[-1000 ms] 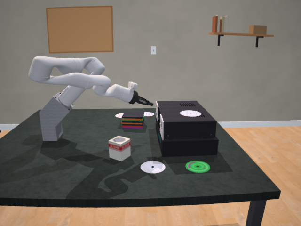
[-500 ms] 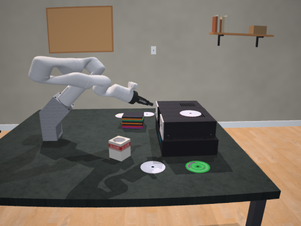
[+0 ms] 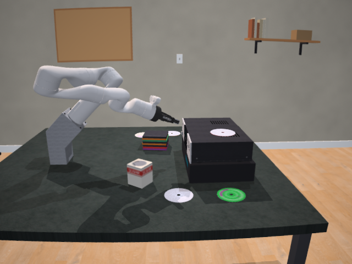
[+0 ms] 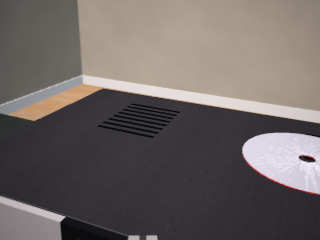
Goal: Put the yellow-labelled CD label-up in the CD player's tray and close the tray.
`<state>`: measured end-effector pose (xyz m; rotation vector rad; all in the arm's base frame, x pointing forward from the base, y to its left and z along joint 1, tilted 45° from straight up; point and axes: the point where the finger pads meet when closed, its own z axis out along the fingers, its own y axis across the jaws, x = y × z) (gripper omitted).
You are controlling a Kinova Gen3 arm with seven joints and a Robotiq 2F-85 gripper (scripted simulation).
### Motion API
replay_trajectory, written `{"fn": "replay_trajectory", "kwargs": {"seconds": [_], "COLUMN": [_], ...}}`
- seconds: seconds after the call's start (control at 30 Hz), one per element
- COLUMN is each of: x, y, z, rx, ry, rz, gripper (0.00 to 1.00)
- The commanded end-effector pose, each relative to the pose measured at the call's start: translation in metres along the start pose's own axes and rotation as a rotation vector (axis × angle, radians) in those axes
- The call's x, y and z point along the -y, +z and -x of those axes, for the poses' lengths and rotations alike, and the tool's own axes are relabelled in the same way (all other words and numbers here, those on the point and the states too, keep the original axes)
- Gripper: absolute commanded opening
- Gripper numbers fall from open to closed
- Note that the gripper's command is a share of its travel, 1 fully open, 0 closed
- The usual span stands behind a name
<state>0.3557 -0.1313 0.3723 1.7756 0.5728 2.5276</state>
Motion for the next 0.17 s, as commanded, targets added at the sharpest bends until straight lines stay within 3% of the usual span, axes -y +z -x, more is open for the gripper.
{"fn": "replay_trajectory", "kwargs": {"seconds": [0.0,0.13], "x": [0.0000,0.0000], "y": [-0.0001,-0.0001], "z": [-0.0003,-0.0003], "rx": [0.000,0.000], "ry": [-0.001,-0.001], "rz": [0.000,0.000], "gripper": [0.10,0.10]}}
